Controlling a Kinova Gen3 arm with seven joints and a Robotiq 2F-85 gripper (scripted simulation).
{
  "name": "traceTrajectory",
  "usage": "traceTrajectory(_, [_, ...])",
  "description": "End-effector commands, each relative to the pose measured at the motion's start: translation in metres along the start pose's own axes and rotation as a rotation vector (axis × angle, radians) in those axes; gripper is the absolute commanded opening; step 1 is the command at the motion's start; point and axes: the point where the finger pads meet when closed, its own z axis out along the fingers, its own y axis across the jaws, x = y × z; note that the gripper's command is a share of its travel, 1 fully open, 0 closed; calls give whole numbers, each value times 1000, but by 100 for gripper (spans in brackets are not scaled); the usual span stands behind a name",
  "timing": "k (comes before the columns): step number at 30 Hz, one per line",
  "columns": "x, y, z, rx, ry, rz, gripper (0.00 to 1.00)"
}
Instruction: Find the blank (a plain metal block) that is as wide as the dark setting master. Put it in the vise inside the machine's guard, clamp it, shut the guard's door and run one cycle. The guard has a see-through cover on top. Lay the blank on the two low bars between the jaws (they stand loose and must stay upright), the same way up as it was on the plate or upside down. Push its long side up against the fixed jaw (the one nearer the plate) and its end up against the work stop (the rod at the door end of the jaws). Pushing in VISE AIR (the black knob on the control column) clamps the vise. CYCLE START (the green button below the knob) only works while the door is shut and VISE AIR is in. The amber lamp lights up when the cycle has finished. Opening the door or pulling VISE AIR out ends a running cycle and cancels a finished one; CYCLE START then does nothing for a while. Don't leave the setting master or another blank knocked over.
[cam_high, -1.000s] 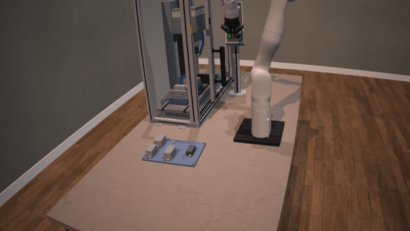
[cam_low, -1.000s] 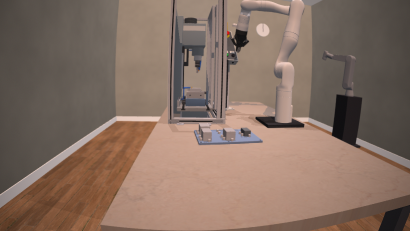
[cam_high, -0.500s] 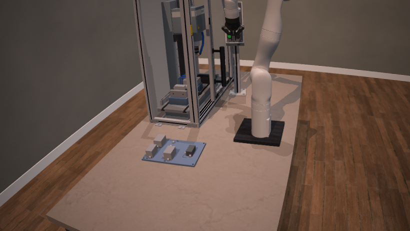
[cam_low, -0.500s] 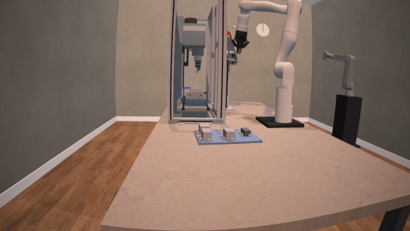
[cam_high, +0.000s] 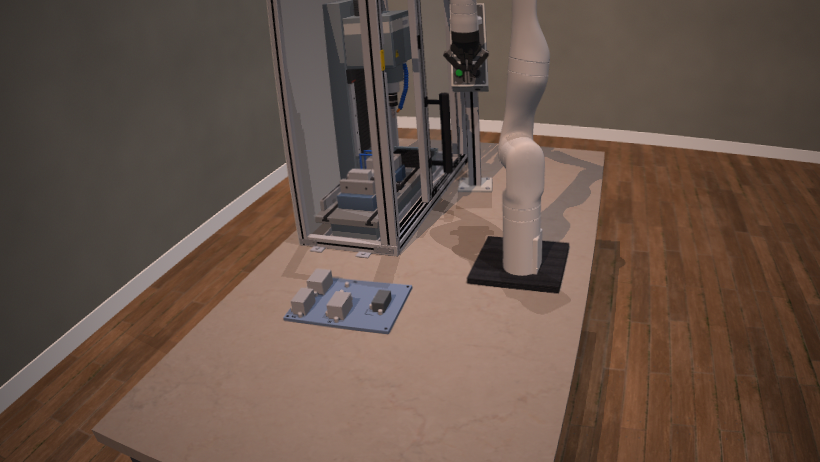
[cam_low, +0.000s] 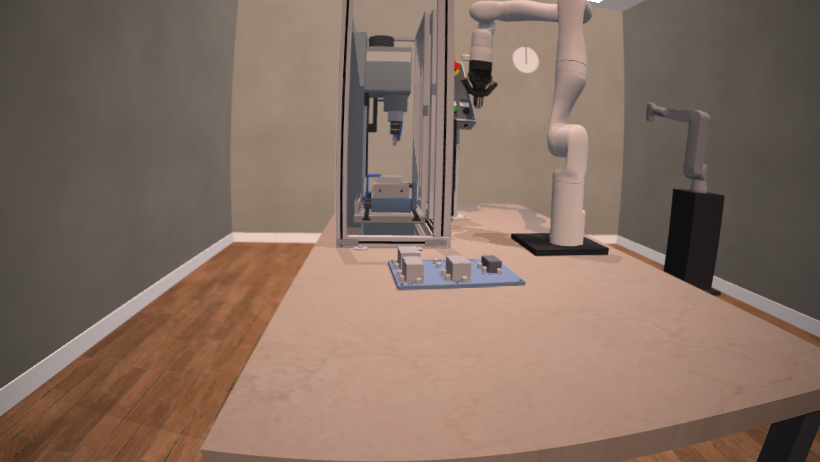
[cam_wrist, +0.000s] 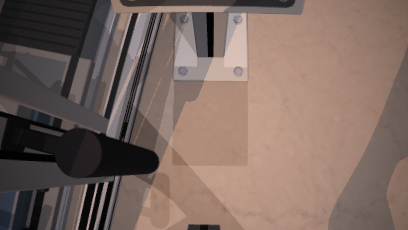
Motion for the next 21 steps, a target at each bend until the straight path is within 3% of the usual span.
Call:
traceTrajectory(1, [0, 0, 2, -8, -126, -1, 10])
traceTrajectory(13, [0, 0, 2, -8, -126, -1, 10])
traceTrajectory(14, [-1, -1, 1, 13, -75, -4, 10])
traceTrajectory(18, [1, 1, 2, -8, -126, -1, 10])
traceTrajectory(21, [1, 1, 2, -8, -126, -1, 10])
